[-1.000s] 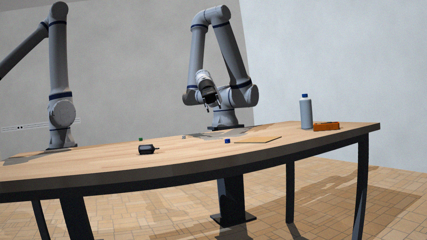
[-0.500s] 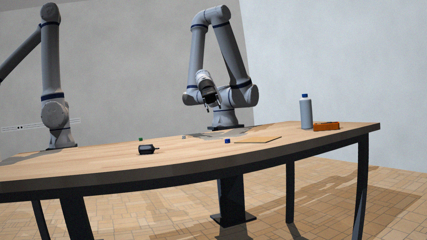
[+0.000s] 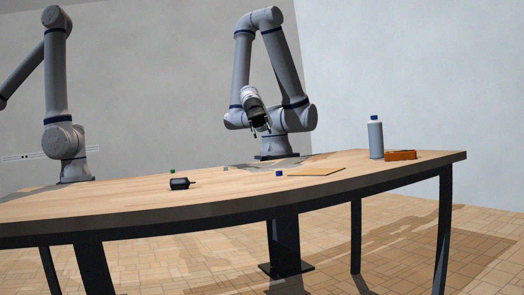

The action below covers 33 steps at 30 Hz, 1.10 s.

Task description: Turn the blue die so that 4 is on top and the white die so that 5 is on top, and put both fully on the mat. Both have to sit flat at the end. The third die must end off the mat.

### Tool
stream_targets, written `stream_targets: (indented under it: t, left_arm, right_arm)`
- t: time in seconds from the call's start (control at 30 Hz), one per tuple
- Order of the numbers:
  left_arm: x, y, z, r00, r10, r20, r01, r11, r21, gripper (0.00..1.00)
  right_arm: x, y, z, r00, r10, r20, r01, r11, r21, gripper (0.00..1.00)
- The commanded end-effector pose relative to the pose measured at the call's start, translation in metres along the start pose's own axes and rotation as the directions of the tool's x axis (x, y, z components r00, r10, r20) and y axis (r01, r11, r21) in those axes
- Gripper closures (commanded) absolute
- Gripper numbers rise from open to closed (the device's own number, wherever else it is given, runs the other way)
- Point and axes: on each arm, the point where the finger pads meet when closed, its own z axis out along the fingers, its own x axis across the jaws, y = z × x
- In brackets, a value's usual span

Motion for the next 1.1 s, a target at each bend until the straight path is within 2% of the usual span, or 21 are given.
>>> stream_targets:
  t: [0.0, 0.2, 0.43, 1.07]
  left_arm:
    - [0.0, 0.001, 0.0, 1.0, -0.001, 0.0, 0.001, 1.0, -0.001, 0.0]
    - [0.0, 0.001, 0.0, 1.0, -0.001, 0.0, 0.001, 1.0, -0.001, 0.0]
    - [0.0, 0.001, 0.0, 1.0, -0.001, 0.0, 0.001, 1.0, -0.001, 0.0]
    - [0.0, 0.001, 0.0, 1.0, 0.0, 0.0, 0.0, 1.0, -0.001, 0.0]
  right_arm:
    - [-0.019, -0.001, -0.003, 0.998, 0.056, 0.01, -0.056, 0.998, -0.001, 0.0]
    - [-0.047, -0.005, -0.007, 0.99, 0.142, 0.024, -0.142, 0.99, -0.001, 0.0]
    - [-0.066, -0.009, -0.009, 0.979, 0.2, 0.034, -0.2, 0.98, -0.001, 0.0]
    - [-0.074, -0.011, -0.01, 0.973, 0.227, 0.038, -0.227, 0.974, -0.002, 0.0]
